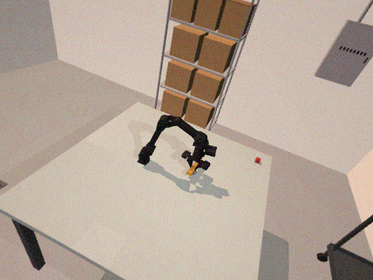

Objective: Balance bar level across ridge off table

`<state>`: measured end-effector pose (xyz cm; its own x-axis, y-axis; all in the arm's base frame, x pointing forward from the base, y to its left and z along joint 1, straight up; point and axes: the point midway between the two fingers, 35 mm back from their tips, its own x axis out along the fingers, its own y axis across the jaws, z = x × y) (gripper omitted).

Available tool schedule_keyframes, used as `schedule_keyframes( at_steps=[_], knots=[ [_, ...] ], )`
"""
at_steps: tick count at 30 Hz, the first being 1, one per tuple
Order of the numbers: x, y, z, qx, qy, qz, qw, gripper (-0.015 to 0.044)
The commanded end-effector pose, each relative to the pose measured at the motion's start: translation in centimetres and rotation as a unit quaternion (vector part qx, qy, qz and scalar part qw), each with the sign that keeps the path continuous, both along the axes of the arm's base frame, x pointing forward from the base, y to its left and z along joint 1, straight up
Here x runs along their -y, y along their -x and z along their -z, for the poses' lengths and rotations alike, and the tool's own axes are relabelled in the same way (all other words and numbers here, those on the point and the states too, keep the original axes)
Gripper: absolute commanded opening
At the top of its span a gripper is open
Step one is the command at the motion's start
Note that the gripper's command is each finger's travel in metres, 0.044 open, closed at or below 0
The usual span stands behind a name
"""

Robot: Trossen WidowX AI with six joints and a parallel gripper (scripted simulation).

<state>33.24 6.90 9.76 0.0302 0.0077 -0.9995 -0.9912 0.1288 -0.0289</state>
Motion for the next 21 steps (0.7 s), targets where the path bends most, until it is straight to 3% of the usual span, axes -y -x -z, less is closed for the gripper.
schedule_keyframes(
  at_steps=[1, 21],
  knots=[
    [0.05, 0.10, 0.25, -0.002, 0.001, 0.002, 1.000, 0.0000],
    [0.07, 0.12, 0.42, -0.002, 0.001, 0.002, 1.000, 0.0000]
  ],
)
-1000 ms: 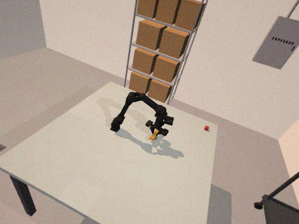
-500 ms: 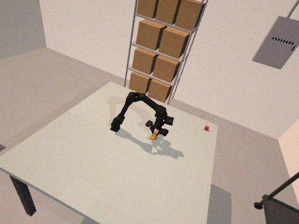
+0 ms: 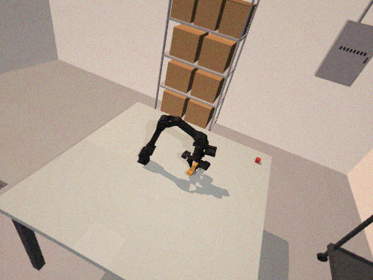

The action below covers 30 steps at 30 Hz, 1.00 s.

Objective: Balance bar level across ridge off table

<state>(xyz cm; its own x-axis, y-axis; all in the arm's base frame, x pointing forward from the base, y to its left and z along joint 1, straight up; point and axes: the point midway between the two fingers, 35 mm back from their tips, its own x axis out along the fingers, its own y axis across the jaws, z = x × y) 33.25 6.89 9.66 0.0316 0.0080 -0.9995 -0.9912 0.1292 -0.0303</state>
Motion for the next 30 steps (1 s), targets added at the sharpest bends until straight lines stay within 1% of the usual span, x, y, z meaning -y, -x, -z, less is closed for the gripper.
schedule_keyframes(
  at_steps=[1, 30],
  knots=[
    [0.06, 0.13, 0.32, -0.003, 0.001, 0.002, 1.000, 0.0000],
    [0.09, 0.15, 0.10, -0.003, 0.001, 0.002, 1.000, 0.0000]
  ],
)
